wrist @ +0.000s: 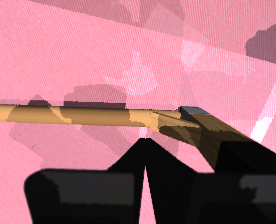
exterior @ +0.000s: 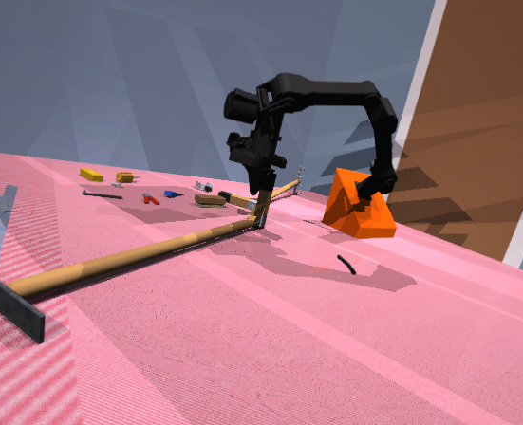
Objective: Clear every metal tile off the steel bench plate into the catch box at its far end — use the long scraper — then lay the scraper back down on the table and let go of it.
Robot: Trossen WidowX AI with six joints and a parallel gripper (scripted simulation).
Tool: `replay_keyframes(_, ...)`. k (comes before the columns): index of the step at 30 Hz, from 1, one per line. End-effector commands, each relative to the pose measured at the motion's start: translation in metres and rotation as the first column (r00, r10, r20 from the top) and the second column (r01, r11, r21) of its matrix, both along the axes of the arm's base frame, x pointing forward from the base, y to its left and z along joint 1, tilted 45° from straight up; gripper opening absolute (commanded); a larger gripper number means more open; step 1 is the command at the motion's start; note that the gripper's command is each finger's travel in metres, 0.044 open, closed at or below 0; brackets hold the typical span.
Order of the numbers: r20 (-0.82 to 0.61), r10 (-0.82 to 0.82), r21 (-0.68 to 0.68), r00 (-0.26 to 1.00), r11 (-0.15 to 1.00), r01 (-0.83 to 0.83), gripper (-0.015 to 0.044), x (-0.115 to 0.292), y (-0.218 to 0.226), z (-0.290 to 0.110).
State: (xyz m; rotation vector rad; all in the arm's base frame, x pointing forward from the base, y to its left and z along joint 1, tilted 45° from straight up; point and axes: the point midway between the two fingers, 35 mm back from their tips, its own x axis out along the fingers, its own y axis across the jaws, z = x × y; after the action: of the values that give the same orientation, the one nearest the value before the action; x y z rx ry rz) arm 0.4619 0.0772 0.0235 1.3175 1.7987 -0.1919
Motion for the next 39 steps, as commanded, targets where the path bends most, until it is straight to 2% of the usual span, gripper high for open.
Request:
replay_keyframes(1, -0.007, -0.002, 0.006, 1.0, 1.0, 0.002, 0.0, -0.003, 0.007, -0.004)
replay_keyframes(39, -0.008, -0.003, 0.003, 1.0, 1.0, 0.003, 0.0, -0.024, -0.009, -0.019)
